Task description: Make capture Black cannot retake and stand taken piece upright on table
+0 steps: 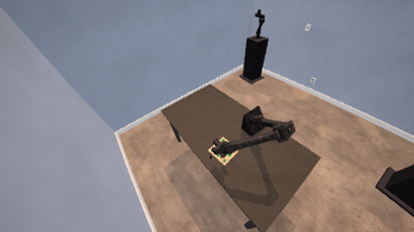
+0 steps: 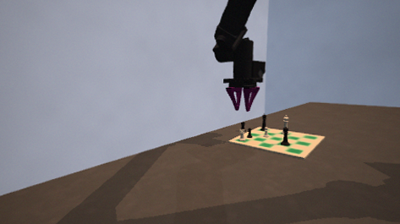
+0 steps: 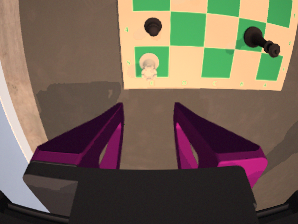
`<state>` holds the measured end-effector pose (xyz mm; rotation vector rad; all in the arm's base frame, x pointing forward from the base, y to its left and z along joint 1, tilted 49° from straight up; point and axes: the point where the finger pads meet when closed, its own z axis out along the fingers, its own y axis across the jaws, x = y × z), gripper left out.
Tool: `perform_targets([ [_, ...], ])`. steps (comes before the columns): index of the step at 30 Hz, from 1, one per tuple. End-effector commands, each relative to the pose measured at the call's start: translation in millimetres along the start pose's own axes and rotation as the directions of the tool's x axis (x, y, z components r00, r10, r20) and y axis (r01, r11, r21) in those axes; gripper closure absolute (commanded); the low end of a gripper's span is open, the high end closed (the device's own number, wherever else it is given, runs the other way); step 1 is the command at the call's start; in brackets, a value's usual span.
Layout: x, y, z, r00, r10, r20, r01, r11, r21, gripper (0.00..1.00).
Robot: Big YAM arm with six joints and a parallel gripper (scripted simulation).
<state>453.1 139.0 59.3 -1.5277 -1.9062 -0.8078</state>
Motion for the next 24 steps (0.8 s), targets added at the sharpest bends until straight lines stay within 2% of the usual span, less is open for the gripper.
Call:
perform_targets([
  [1,8,5,-9,1.000,-0.009,0.010,0.009,1.000,-0.022,0.64],
  [24,7,3,1,1.000,-0.011,0.009,0.012,1.000,-0.016,0.64],
])
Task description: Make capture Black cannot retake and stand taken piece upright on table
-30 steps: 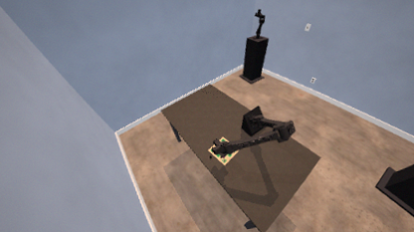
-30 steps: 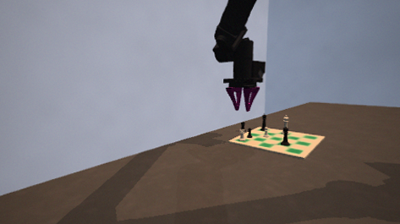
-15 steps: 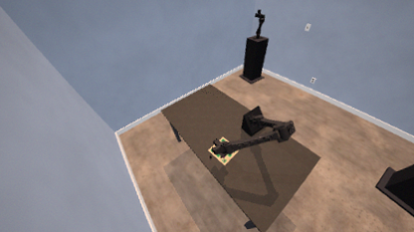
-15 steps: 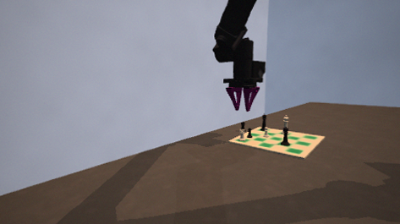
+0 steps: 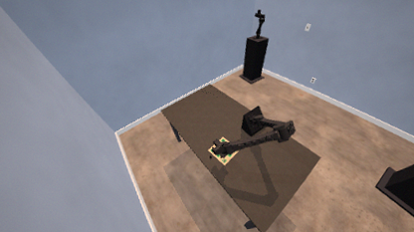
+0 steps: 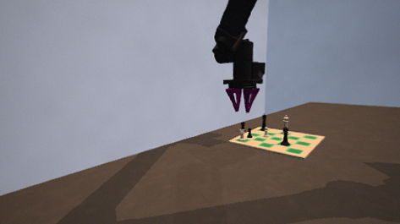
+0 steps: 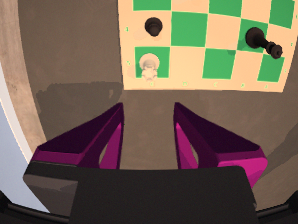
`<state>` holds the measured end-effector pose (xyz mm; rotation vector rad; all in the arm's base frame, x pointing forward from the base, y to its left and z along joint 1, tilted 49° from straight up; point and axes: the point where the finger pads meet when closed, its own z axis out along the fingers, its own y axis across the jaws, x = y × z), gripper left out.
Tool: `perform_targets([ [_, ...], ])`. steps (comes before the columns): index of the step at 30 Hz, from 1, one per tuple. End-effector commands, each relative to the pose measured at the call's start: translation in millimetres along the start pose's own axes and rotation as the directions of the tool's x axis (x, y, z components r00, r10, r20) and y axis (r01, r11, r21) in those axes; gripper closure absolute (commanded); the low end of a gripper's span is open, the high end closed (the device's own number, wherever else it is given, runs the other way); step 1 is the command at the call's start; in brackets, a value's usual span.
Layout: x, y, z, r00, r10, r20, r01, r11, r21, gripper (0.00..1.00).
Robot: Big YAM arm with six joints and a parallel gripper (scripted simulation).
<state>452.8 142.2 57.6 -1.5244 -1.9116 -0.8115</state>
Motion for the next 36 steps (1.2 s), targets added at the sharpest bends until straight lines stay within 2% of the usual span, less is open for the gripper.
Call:
perform_targets([
  [1,7,3,1,1.000,-0.006,0.007,0.006,1.000,-0.009,0.64],
  [7,0,0,14,1.000,0.010,0.004,-0.010,1.000,0.005,0.64],
  [9,0,0,14,1.000,0.010,0.004,-0.010,1.000,0.005,0.64],
  [10,-8,4,4,1.000,0.026,0.007,-0.026,0.999,-0.019,0.64],
  [12,0,0,18,1.000,0.010,0.003,-0.010,1.000,0.005,0.64],
  [23,0,0,35,1.000,0.012,0.003,-0.012,1.000,0.004,0.64],
  [26,-1,0,36,1.000,0.014,0.004,-0.014,1.000,0.002,0.64],
  [27,-6,5,30,1.000,0.021,0.006,-0.021,1.000,-0.017,0.64],
  [29,0,-1,42,1.000,0.011,0.003,-0.011,1.000,0.005,0.64],
  [36,0,1,48,1.000,0.012,0.004,-0.012,1.000,0.001,0.64],
])
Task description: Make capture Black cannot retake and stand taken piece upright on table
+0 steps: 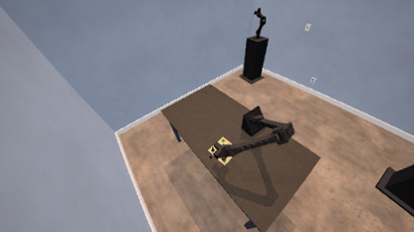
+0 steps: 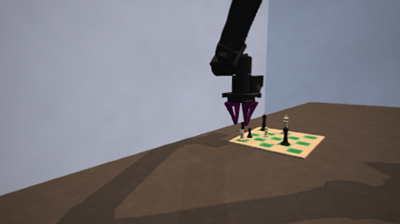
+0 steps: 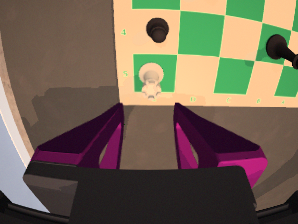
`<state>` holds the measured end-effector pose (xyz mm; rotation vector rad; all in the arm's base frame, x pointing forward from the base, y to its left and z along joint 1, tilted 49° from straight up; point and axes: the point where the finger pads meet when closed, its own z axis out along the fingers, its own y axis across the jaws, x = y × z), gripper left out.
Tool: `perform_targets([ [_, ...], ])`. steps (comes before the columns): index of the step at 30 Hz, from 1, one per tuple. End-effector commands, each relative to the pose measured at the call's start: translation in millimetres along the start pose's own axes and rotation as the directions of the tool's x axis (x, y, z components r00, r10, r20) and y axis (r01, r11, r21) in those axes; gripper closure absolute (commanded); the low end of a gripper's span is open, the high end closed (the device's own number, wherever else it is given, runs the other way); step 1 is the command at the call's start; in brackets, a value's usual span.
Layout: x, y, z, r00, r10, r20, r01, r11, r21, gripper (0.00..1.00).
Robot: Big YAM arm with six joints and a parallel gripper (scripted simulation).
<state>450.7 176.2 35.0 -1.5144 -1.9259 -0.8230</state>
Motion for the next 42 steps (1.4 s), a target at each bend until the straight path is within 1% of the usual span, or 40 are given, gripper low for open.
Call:
perform_targets([
  [1,-9.2,-0.7,5.4,0.999,0.035,0.004,-0.035,0.999,0.000,0.64],
  [5,-5.0,-0.2,11.2,1.000,0.025,0.003,-0.025,1.000,0.006,0.64],
  [7,-5.0,-0.2,11.2,1.000,0.025,0.003,-0.025,1.000,0.006,0.64],
  [8,-8.4,-1.8,8.0,0.999,0.042,0.004,-0.042,0.999,0.007,0.64],
  [12,-6.9,-2.1,11.6,0.999,0.033,0.003,-0.033,0.999,0.007,0.64],
  [42,-6.2,-1.0,11.1,0.999,0.033,0.003,-0.033,0.999,0.008,0.64],
])
